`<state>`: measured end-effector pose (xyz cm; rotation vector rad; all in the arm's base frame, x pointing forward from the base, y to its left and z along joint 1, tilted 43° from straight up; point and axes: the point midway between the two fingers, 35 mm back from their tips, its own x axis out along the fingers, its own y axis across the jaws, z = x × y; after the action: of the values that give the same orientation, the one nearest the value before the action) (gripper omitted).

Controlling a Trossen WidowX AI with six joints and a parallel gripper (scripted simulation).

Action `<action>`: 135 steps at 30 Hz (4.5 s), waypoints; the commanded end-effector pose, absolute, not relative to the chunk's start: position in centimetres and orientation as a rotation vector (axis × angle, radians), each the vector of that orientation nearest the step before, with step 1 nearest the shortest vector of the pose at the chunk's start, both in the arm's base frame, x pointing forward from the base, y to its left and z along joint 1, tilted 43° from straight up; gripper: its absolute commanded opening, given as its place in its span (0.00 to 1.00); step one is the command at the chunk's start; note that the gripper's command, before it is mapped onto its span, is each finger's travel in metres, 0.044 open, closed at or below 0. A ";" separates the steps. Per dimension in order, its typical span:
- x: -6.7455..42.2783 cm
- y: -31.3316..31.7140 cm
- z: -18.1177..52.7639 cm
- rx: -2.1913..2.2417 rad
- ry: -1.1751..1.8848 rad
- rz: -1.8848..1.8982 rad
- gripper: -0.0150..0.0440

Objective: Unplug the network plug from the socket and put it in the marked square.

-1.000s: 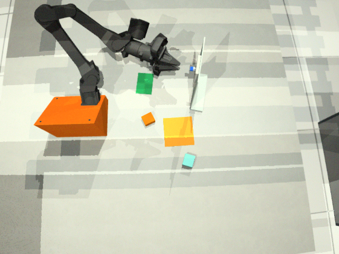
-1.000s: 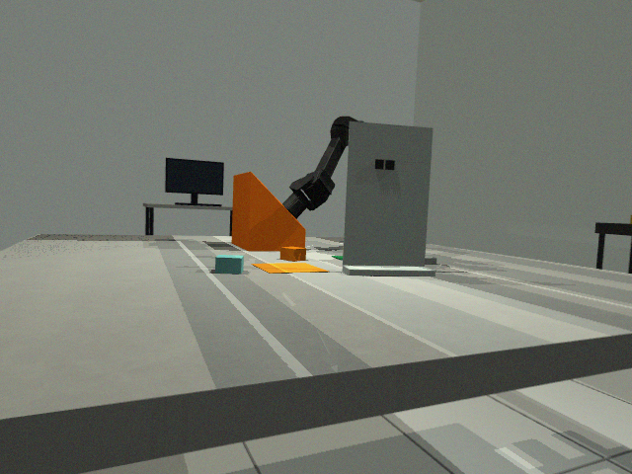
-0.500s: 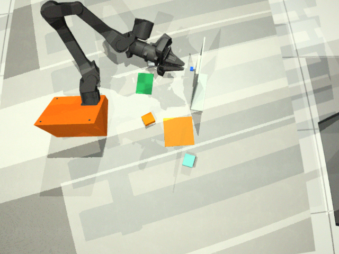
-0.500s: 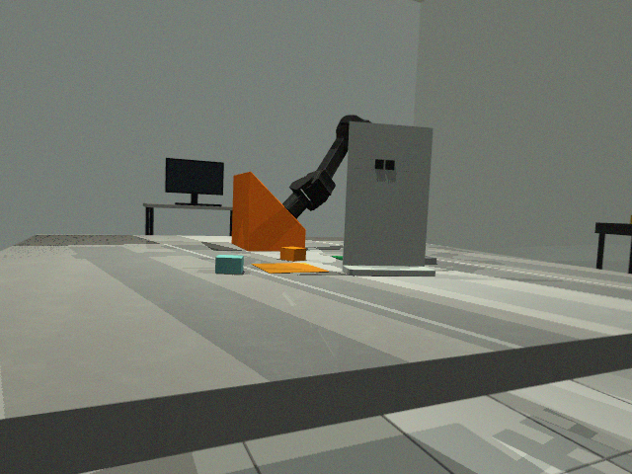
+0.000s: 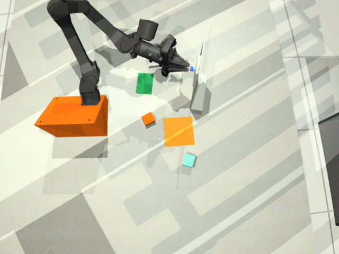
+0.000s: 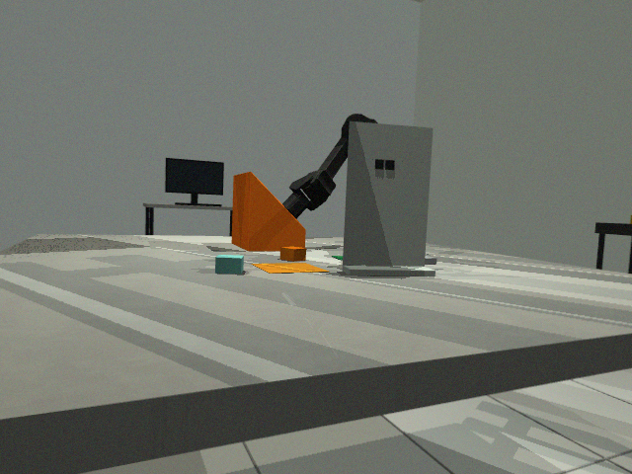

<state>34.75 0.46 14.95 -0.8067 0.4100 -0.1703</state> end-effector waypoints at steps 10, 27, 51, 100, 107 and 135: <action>36.3 0.3 14.7 -0.808 0.405 -0.166 0.52; 36.5 0.2 14.6 -0.808 0.405 -0.167 0.34; 35.9 0.2 14.7 -0.808 0.406 -0.166 0.25; 33.7 0.6 15.0 -0.808 0.407 -0.166 0.25; 33.4 0.7 15.1 -0.808 0.407 -0.166 0.25; 32.2 0.9 15.3 -0.808 0.407 -0.166 0.25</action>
<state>32.41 0.99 15.29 -0.8099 0.4054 -0.1593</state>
